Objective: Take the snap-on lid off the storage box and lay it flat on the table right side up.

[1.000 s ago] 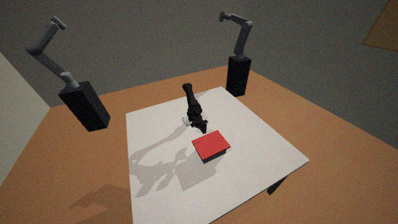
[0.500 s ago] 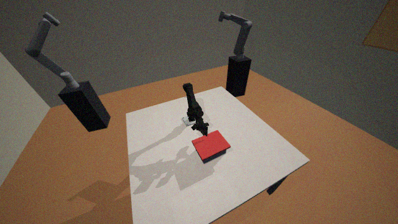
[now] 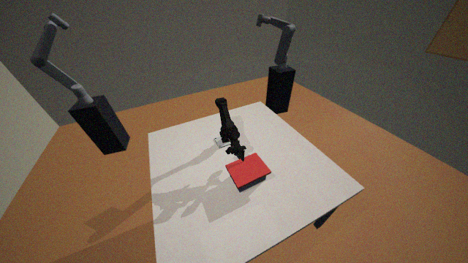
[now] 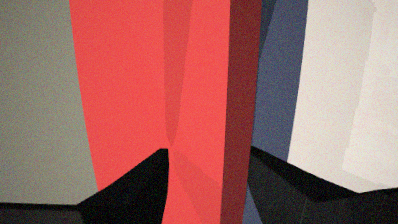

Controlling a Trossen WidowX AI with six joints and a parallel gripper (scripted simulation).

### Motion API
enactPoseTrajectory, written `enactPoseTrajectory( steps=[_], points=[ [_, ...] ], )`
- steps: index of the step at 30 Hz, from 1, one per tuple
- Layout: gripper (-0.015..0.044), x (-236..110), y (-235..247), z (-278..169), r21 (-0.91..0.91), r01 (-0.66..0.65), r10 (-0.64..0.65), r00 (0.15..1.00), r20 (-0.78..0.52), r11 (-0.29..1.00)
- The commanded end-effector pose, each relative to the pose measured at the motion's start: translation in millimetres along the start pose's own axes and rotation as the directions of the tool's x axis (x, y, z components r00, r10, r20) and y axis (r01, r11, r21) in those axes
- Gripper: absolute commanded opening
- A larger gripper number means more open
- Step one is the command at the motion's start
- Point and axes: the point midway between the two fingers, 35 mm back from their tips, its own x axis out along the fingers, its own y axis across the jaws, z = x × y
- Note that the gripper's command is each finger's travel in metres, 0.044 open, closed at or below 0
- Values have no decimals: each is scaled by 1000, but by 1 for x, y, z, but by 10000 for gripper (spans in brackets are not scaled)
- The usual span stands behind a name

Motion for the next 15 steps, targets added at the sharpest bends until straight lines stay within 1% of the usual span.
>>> enactPoseTrajectory(
  steps=[1, 6, 10, 11, 15],
  points=[
    [155, 0, 0, 1, 7, 0, -1, 1000, 5, 1000],
    [122, 0, 0, 1, 7, 0, -1, 1000, 5, 1000],
    [17, 0, 0, 1, 7, 0, -1, 1000, 5, 1000],
    [0, 0, 0, 1, 7, 0, -1, 1000, 5, 1000],
    [0, 0, -1, 0, 2, 2, -2, 1000, 1, 1000]
  ],
)
